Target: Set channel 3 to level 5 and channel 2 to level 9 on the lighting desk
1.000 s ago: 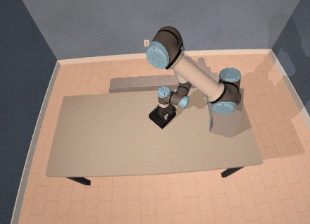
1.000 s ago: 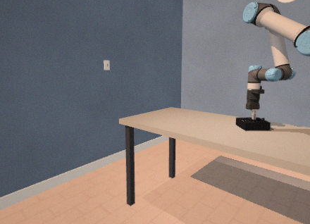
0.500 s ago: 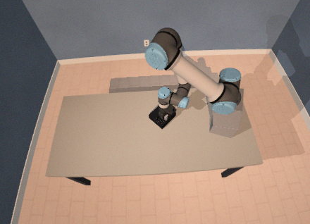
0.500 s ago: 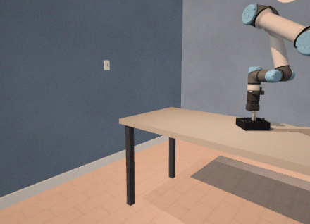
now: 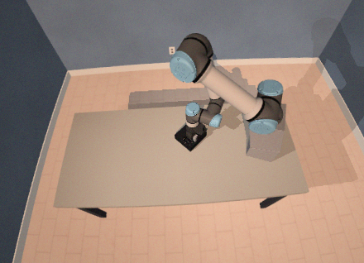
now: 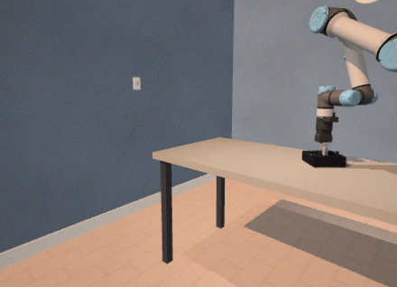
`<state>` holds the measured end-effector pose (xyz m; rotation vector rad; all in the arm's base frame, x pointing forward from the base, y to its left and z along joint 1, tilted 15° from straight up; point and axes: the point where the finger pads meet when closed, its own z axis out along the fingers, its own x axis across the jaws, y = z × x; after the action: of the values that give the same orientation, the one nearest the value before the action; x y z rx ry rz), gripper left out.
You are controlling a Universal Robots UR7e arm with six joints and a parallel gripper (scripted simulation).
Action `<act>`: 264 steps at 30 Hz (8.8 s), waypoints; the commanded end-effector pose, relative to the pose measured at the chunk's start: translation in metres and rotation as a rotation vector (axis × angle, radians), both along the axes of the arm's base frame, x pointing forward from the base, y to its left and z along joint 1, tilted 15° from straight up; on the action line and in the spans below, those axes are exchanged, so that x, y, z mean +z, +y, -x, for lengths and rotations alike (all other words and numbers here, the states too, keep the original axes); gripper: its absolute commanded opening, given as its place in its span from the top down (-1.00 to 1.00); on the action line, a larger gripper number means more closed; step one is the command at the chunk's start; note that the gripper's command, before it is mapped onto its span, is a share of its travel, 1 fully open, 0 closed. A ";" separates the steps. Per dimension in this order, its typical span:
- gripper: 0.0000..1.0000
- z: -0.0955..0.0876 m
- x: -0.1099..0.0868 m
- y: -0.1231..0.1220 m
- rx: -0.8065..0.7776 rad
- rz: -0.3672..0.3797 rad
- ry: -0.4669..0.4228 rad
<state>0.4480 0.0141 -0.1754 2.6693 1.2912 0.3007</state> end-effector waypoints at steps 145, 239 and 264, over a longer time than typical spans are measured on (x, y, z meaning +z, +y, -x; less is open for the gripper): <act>1.00 -0.015 0.005 -0.012 0.000 0.000 -0.001; -1.00 0.015 0.121 -0.005 0.000 0.000 -0.001; -1.00 0.015 0.121 -0.005 0.000 0.000 -0.001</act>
<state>0.4324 0.0092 -0.0544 2.6693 1.2912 0.3007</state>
